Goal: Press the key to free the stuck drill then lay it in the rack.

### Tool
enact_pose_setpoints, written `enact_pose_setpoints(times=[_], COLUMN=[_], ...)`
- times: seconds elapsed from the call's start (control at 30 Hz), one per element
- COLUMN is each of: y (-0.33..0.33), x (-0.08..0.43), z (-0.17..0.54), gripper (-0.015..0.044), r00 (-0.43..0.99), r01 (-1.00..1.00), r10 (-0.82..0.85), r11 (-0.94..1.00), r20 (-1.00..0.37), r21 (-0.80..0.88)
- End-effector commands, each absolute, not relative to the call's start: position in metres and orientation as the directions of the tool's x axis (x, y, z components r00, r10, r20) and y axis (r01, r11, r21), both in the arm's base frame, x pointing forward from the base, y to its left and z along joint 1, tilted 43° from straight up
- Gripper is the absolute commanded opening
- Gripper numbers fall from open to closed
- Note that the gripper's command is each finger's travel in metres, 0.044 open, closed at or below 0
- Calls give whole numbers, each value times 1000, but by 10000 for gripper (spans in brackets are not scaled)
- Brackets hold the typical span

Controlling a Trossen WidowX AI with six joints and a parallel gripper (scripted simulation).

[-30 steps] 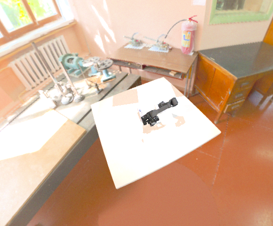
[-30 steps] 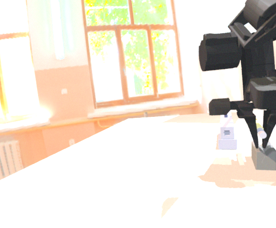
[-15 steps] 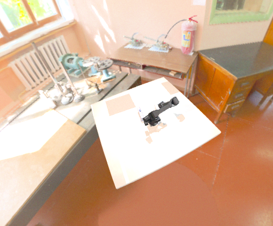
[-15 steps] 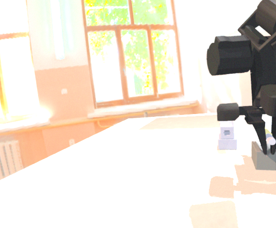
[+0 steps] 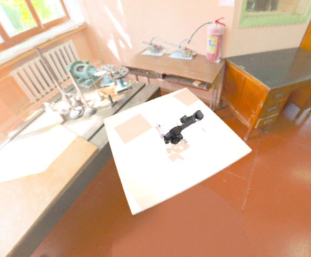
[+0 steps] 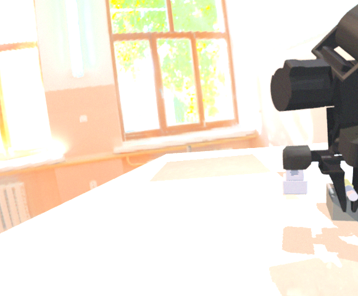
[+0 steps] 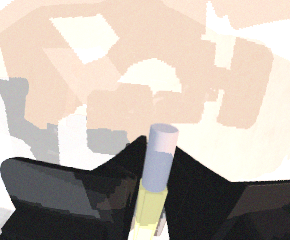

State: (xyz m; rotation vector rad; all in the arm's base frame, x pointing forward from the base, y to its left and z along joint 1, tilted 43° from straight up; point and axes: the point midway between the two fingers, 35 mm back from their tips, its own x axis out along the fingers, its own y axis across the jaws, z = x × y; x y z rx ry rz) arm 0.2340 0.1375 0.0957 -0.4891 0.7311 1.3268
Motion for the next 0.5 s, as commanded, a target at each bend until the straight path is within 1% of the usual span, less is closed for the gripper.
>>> enact_pose_setpoints(times=[0.0,0.47], y=[140,152], x=[235,236], z=[92,78], gripper=[0,0], r00=[76,76], r01=[-976,-976], r10=[686,687], r11=[201,200], r20=[-723,-723], r21=[88,88])
